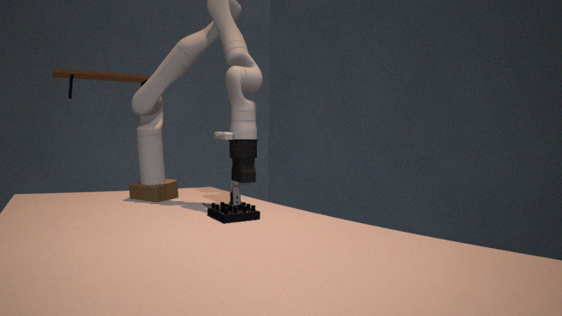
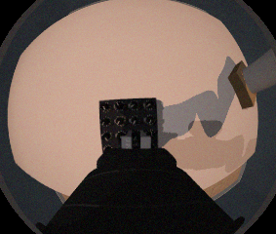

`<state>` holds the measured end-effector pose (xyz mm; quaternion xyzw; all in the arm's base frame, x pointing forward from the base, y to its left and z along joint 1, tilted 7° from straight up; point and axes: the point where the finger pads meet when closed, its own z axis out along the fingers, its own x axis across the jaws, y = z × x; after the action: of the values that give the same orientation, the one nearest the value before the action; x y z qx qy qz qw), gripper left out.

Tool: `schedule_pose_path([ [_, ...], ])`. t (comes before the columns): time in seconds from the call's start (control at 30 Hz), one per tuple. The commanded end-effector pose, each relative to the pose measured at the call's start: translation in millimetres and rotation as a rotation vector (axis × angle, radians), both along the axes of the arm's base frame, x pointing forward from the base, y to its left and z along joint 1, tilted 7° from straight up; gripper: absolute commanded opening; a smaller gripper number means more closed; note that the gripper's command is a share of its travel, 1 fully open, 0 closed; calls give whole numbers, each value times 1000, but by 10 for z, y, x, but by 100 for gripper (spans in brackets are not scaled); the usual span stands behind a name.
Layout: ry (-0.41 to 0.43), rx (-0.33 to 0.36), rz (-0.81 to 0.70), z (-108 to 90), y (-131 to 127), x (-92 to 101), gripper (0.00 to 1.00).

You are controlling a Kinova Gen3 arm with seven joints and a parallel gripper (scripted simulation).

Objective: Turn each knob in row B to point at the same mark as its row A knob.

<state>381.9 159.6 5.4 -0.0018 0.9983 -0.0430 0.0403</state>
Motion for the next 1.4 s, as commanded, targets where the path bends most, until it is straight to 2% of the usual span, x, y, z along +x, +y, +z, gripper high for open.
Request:
schedule_pose_path([
  [0.0, -3, 2, 2, -9, 8, 9, 30],
  [0.77, 0, -1, 22, -9, 3, 5, 30],
  [1.37, 15, -18, 161, -6, -15, -5, 30],
])
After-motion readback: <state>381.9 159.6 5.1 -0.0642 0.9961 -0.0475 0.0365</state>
